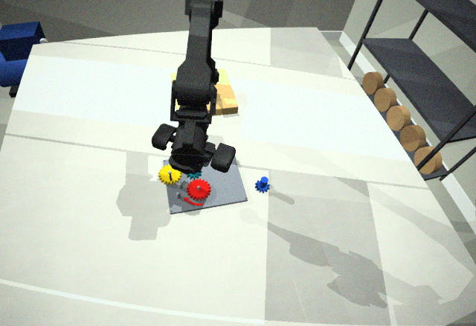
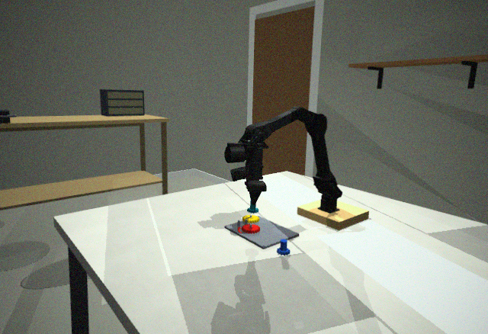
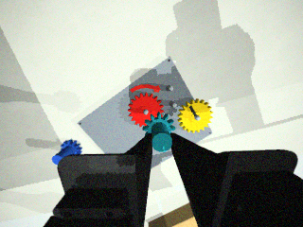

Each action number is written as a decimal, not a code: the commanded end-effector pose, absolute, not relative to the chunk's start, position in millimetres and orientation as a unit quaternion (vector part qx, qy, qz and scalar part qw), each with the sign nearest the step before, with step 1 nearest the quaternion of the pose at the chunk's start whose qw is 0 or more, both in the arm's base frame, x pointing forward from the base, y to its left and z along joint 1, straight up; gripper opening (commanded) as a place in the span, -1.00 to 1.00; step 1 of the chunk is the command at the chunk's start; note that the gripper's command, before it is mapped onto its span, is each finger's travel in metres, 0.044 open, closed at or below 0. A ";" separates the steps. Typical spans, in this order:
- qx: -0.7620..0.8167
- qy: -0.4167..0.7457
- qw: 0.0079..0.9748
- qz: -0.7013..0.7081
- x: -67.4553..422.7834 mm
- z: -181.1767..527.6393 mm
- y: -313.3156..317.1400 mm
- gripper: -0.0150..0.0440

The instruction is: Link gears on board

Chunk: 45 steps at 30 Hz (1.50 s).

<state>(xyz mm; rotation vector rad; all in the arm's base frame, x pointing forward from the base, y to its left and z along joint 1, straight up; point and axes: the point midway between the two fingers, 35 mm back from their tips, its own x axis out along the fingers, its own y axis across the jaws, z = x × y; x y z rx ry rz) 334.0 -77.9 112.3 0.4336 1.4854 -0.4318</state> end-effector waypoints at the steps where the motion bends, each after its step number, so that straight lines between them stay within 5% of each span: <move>1: 0.194 0.666 0.694 -0.192 335.6 107.3 -91.0 -0.49; 45: 0.122 0.682 0.710 -0.124 335.9 88.5 -114.4 -0.49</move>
